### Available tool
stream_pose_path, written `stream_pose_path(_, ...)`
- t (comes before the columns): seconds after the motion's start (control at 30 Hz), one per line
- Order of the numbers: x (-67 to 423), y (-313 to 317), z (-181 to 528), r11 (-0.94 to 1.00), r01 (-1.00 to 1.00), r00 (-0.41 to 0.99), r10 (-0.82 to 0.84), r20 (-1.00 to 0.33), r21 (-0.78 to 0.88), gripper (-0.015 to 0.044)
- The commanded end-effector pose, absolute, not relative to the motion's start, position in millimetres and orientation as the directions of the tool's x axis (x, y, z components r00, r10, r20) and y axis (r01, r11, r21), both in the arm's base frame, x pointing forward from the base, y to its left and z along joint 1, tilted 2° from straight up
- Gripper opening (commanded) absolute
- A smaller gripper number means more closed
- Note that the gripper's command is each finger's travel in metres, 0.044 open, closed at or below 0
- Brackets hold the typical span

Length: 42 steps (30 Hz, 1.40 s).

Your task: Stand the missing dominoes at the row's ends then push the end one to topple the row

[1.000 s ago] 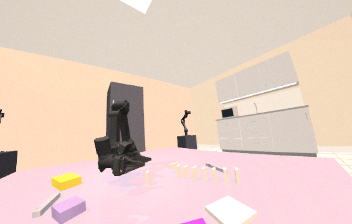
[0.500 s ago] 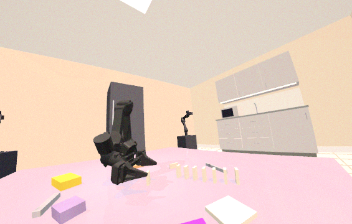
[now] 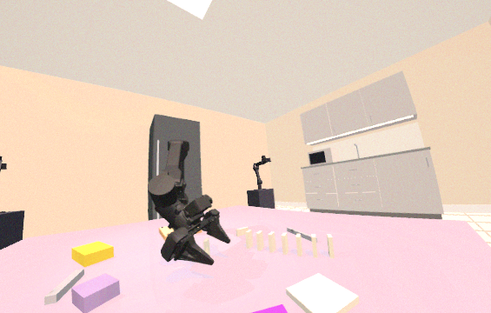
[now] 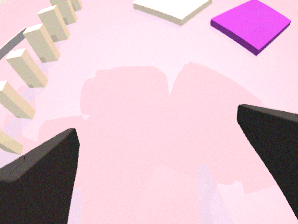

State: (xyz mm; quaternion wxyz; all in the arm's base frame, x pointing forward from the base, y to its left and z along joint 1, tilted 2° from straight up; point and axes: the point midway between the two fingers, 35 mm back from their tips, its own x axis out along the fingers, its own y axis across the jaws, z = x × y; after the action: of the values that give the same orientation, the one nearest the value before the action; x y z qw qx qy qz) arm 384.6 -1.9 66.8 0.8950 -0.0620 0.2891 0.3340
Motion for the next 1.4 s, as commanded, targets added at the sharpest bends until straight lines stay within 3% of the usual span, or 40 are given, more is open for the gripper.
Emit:
stream_pose_path(0.0,365,13,101,0.711,-0.701,0.346,0.27,-0.898,-0.056,0.044)
stream_pose_path(0.53,303,12,134,0.582,-0.813,0.052,0.027,-0.998,-0.027,0.044)
stream_pose_path(1.0,302,12,134,0.58,-0.814,0.048,0.024,-0.999,-0.025,0.044)
stream_pose_path(1.37,305,13,70,0.58,-0.814,0.048,0.024,-0.999,-0.025,0.044)
